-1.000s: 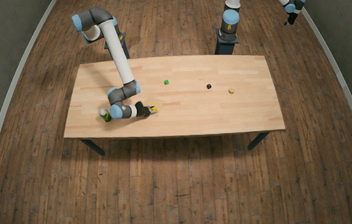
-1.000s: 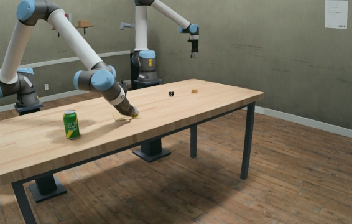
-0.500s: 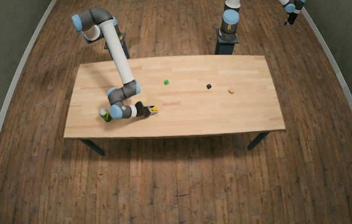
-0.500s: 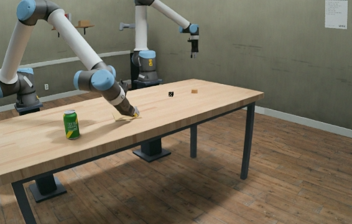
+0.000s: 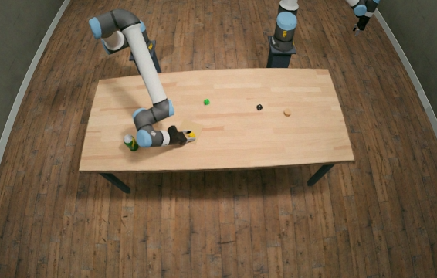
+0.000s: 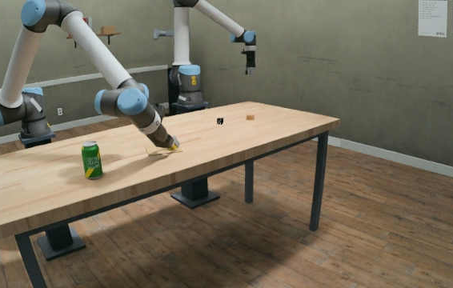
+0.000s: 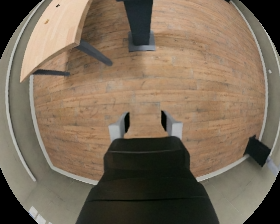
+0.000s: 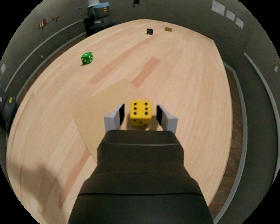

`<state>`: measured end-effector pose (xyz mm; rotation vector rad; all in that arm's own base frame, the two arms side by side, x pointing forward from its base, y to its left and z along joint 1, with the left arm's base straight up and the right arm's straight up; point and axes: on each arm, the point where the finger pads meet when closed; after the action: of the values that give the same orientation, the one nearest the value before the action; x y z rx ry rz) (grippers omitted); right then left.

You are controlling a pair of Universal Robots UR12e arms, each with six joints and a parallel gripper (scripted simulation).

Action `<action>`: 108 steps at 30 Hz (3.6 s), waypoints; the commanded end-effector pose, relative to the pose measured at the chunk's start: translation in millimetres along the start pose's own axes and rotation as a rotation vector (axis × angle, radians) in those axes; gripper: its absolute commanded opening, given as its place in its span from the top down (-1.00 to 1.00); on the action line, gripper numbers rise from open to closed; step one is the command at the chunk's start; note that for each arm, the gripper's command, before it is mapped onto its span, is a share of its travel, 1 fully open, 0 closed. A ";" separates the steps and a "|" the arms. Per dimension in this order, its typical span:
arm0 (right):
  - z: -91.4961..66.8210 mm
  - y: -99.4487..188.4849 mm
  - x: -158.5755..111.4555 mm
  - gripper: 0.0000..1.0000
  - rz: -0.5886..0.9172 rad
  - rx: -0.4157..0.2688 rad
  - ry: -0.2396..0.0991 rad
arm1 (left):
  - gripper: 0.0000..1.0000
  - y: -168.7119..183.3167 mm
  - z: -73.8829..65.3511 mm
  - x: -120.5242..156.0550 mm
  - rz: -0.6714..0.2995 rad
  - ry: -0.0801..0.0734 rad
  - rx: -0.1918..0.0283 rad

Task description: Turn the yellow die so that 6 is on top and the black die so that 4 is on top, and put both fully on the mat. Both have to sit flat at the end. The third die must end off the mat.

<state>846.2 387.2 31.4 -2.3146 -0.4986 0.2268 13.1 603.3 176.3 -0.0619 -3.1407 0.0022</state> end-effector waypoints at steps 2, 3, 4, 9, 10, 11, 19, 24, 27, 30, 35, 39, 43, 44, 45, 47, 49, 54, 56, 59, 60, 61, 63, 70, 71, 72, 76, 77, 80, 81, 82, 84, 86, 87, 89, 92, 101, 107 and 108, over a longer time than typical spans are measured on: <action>-6.3 -6.2 0.8 -1.00 -0.002 0.000 0.002 | -1.00 0.6 -0.8 -0.1 0.000 0.000 -0.002; -8.1 -8.0 0.7 -1.00 -0.002 0.000 0.002 | -1.00 0.6 -0.8 -0.1 0.000 0.000 -0.002; -10.1 -10.0 0.7 -1.00 -0.002 0.000 0.002 | -1.00 0.6 -0.8 -0.1 0.000 0.000 -0.002; -21.8 -21.8 0.5 -1.00 -0.002 0.000 0.002 | -1.00 0.6 -0.8 -0.1 0.000 0.000 -0.002; -21.8 -21.8 0.5 -1.00 -0.002 0.000 0.002 | -1.00 0.6 -0.8 -0.1 0.000 0.000 -0.002; -21.8 -21.8 0.5 -1.00 -0.002 0.000 0.002 | -1.00 0.6 -0.8 -0.1 0.000 0.000 -0.002; -39.7 -39.6 0.1 -1.00 -0.002 0.000 0.002 | -1.00 0.6 -0.8 -0.1 0.000 0.000 -0.002; -45.4 -45.4 0.0 -1.00 -0.002 0.000 0.002 | -1.00 0.6 -0.8 -0.1 0.000 0.000 -0.002; -46.2 -46.2 0.0 -1.00 -0.002 0.000 0.002 | -1.00 0.6 -0.8 -0.1 0.000 0.000 -0.002; -46.5 -46.4 -0.1 -1.00 -0.002 0.000 0.002 | -1.00 0.6 -0.8 -0.1 0.000 0.000 -0.002; -46.1 -46.6 -0.2 -1.00 -0.002 -0.012 0.001 | -1.00 0.6 -0.8 -0.1 0.000 0.000 -0.002; -44.5 -47.2 -0.8 -1.00 -0.002 -0.068 -0.002 | -1.00 0.6 -0.8 -0.1 0.000 0.000 -0.002; -43.8 -48.1 -1.0 -1.00 -0.002 -0.154 -0.001 | -1.00 0.6 -0.8 -0.1 0.000 0.000 -0.002; -43.8 -48.1 -1.0 -1.00 -0.002 -0.154 -0.001 | -1.00 0.6 -0.8 -0.1 0.000 0.000 -0.002; -43.8 -48.1 -1.0 -1.00 -0.002 -0.154 -0.001 | -1.00 0.6 -0.8 -0.1 0.000 0.000 -0.002; -44.3 -48.5 -0.8 -1.00 -0.002 -0.195 0.001 | -1.00 0.6 -0.8 -0.1 0.000 0.000 -0.002; -45.0 -49.0 -0.5 -1.00 -0.002 -0.228 0.003 | -1.00 0.6 -0.8 -0.1 0.000 0.000 -0.002; -46.1 -49.4 -0.1 -1.00 -0.002 -0.262 0.007 | -1.00 0.6 -0.8 -0.1 0.000 0.000 -0.002; -46.1 -49.4 -0.1 -1.00 -0.002 -0.262 0.007 | -1.00 0.6 -0.8 -0.1 0.000 0.000 -0.002; -45.6 -49.4 -0.2 -1.00 -0.001 -0.274 0.006 | -1.00 0.6 -0.8 -0.1 0.000 0.000 -0.002; -45.3 -49.5 -0.3 -1.00 -0.001 -0.283 0.006 | -1.00 0.6 -0.8 -0.1 0.000 0.000 -0.002; -45.3 -49.5 -0.3 -1.00 -0.001 -0.283 0.006 | -1.00 0.6 -0.8 -0.1 0.000 0.000 -0.002; -44.9 -49.5 -0.4 -1.00 -0.001 -0.296 0.005 | -1.00 0.6 -0.8 -0.1 0.000 0.000 -0.002; -43.2 -50.6 -0.7 -1.00 0.000 -0.437 0.005 | -1.00 0.6 -0.8 -0.1 0.000 0.000 -0.002; -43.4 -50.9 -0.7 -1.00 0.000 -0.457 0.006 | -1.00 0.6 -0.8 -0.1 0.000 0.000 -0.002; -43.7 -51.2 -0.6 -1.00 -0.001 -0.475 0.007 | -1.00 0.6 -0.8 -0.1 0.000 0.000 -0.002; -44.8 -52.1 -0.2 -1.00 -0.001 -0.518 0.011 | -1.00 0.6 -0.8 -0.1 0.000 0.000 -0.002; -44.9 -52.2 -0.2 -1.00 -0.001 -0.522 0.011 | -1.00 0.6 -0.8 -0.1 0.000 0.000 -0.002; -45.0 -52.2 -0.1 -1.00 -0.001 -0.523 0.011 | -1.00 0.6 -0.8 -0.1 0.000 0.000 -0.002; -45.0 -52.2 -0.1 -1.00 -0.001 -0.524 0.011 | -1.00 0.6 -0.8 -0.1 0.000 0.000 -0.002; -45.0 -52.2 -0.1 -1.00 -0.001 -0.524 0.011 | -1.00 0.6 -0.8 -0.1 0.000 0.000 -0.002; -44.7 -52.1 -0.2 -1.00 -0.001 -0.529 0.011 | -1.00 0.6 -0.8 -0.1 0.000 0.000 -0.002; -44.2 -52.0 -0.3 -1.00 0.000 -0.545 0.010 | -1.00 0.6 -0.8 -0.1 0.000 0.000 -0.002; -43.7 -51.9 -0.4 -1.00 0.000 -0.557 0.010 | -1.00 0.6 -0.8 -0.1 0.000 0.000 -0.002; -42.8 -51.8 -0.7 -1.00 0.001 -0.591 0.009 | -1.00 0.6 -0.8 -0.1 0.000 0.000 -0.002; -41.9 -52.0 -0.8 -1.00 0.002 -0.655 0.009 | -1.00 0.6 -0.8 -0.1 0.000 0.000 -0.002; -42.9 -54.2 -0.3 -1.00 -0.001 -0.774 0.015 | -1.00 0.6 -0.8 -0.1 0.000 0.000 -0.002; -43.1 -54.6 -0.2 -1.00 -0.001 -0.785 0.016 | -1.00 0.6 -0.8 -0.1 0.000 0.000 -0.002; -43.1 -54.6 -0.2 -1.00 -0.001 -0.785 0.016 | -1.00 0.6 -0.8 -0.1 0.000 0.000 -0.002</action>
<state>842.9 394.5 98.9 -3.0709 -0.6633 0.0037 13.1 603.3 176.3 -0.0619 -3.1407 0.0022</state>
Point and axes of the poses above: on each arm, the point where the finger pads meet when closed, its own z axis out along the fingers, its own x axis across the jaws, y = z × x, and after that the axes turned 1 degree about z, right-handed
